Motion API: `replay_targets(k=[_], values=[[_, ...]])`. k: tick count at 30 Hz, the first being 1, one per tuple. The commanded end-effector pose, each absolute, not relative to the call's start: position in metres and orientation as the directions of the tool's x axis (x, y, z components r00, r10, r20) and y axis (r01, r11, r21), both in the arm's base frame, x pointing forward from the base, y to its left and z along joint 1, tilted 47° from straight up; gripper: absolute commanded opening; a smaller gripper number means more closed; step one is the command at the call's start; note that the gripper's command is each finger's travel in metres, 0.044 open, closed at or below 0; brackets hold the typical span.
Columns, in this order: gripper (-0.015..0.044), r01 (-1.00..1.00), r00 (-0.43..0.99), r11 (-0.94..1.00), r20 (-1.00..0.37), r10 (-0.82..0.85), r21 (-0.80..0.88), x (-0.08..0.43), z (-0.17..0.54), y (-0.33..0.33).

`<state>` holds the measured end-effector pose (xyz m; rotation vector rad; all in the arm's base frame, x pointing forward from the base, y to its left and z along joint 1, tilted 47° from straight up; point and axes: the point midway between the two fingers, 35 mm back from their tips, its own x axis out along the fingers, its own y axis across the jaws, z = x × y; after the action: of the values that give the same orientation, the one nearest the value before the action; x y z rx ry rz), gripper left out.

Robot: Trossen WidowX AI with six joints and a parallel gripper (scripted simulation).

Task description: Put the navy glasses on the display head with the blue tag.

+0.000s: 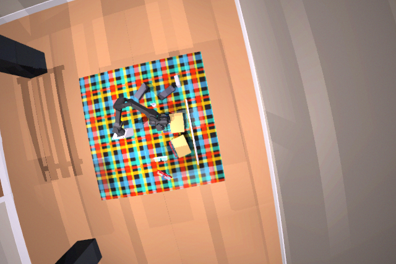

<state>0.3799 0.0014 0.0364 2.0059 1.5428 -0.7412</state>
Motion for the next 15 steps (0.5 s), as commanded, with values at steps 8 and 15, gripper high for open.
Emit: replay_targets(k=[8,15], values=[[0.0,0.97,0.208,-0.235,-0.68,0.703,0.054,0.397,0.037,-0.001],[0.0,0.97,0.208,-0.235,-0.68,0.703,0.054,0.407,0.038,-0.003]])
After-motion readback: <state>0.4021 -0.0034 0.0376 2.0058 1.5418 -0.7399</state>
